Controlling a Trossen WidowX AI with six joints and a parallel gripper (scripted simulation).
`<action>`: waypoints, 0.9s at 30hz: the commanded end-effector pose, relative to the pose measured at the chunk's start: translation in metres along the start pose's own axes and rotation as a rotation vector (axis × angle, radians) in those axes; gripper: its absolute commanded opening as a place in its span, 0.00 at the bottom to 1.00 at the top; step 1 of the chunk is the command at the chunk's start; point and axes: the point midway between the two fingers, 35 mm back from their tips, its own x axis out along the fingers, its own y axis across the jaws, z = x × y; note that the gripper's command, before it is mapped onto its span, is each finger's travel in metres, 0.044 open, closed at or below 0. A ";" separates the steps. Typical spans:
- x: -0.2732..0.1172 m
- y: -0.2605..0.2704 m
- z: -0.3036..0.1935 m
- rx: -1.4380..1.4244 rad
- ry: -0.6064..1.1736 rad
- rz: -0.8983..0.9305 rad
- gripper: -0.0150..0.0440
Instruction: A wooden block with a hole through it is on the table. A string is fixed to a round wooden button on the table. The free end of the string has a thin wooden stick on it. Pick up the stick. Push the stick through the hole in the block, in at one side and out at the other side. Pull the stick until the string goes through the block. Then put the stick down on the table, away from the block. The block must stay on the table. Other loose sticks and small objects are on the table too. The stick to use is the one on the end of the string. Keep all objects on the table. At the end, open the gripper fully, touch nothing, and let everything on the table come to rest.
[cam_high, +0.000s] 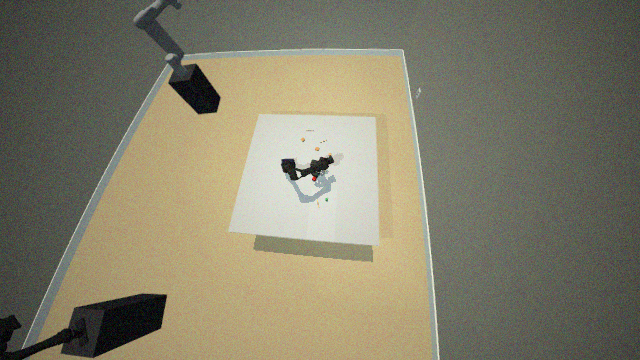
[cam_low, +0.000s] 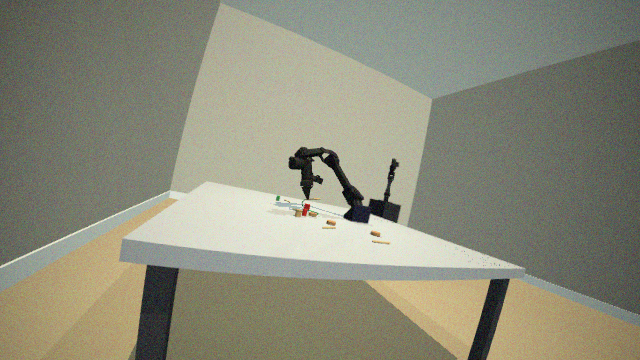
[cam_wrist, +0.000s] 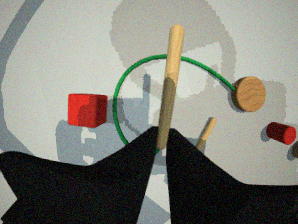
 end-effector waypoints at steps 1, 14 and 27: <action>0.000 -0.001 -0.007 -0.005 0.007 0.004 0.25; -0.005 -0.001 -0.023 -0.009 0.032 -0.002 0.25; -0.009 -0.001 -0.038 -0.012 0.058 -0.007 0.25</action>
